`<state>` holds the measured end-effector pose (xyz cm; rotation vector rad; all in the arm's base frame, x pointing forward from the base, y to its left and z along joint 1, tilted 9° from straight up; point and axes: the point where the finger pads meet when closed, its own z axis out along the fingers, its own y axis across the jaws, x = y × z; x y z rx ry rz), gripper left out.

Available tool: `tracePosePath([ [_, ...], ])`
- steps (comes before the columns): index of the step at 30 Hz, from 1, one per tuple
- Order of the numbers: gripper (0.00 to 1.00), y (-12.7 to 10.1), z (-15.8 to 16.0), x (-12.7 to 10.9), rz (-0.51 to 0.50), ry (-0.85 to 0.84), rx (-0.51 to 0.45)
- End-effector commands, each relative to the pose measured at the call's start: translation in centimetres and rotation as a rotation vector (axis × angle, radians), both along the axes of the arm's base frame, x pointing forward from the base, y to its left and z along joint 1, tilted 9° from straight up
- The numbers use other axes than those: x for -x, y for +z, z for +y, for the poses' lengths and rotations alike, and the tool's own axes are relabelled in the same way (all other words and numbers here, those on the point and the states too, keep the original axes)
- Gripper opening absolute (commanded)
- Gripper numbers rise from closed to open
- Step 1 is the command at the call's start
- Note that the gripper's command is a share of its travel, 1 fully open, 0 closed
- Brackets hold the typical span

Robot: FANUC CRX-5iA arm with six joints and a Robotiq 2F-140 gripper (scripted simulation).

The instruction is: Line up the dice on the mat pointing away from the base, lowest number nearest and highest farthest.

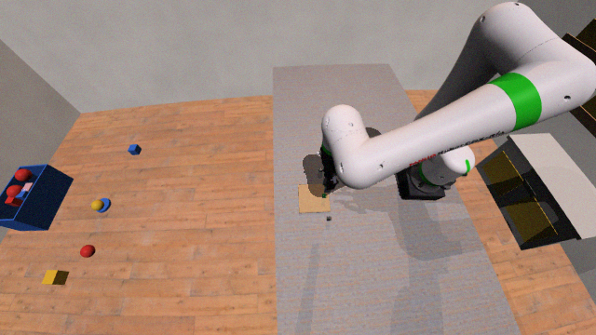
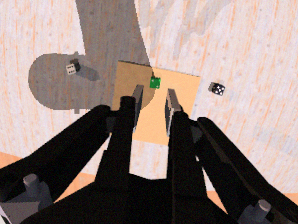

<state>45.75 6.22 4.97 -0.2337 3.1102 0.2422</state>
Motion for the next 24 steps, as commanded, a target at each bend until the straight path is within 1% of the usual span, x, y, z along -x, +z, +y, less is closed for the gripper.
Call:
tracePosePath([
  [1, 0.19, 0.17, -0.02, -0.01, 0.0, 0.0, 0.0],
  [3, 0.19, 0.19, -0.03, -0.01, 0.0, 0.0, 0.0],
  [4, 1.0, 0.19, -0.03, -0.01, 0.0, 0.0, 0.0],
  [24, 1.0, 0.19, -0.02, -0.01, -0.001, 0.001, 0.0],
])
